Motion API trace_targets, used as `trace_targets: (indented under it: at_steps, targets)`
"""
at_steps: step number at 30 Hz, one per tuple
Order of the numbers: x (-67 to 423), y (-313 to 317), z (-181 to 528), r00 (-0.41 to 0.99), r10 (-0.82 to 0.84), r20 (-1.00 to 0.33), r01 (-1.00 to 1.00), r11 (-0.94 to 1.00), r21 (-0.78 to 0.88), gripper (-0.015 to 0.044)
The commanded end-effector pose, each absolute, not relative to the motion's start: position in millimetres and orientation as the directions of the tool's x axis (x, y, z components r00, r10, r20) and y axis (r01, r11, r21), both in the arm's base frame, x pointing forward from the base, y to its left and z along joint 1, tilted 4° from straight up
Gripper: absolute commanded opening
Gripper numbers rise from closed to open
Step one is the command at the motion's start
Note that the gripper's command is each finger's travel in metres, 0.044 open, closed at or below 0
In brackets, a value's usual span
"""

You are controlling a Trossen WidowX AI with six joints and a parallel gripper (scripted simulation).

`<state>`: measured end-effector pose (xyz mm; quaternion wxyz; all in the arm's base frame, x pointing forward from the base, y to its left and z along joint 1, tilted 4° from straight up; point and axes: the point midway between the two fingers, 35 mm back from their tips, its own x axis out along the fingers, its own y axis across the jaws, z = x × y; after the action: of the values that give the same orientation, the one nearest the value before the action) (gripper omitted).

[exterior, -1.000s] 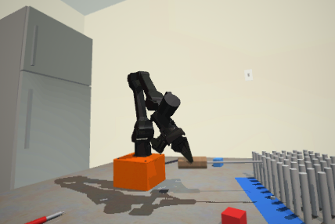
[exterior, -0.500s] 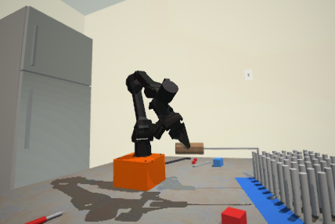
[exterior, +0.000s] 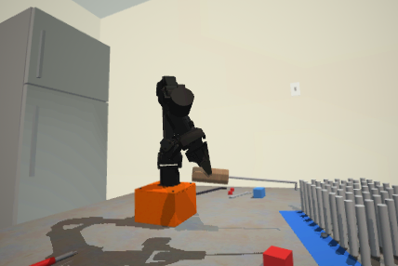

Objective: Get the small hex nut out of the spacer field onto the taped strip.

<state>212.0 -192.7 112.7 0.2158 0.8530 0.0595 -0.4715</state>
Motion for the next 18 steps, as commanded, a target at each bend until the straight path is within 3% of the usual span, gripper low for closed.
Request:
trace_targets:
  at_steps: [1,18]
  targets:
    - [202,-212,118,0.537,-0.091,-0.839,0.332,-0.891,0.309,0.0]
    - [149,-280,129,0.508,-0.04,-0.861,0.411,-0.867,0.283,0.0]
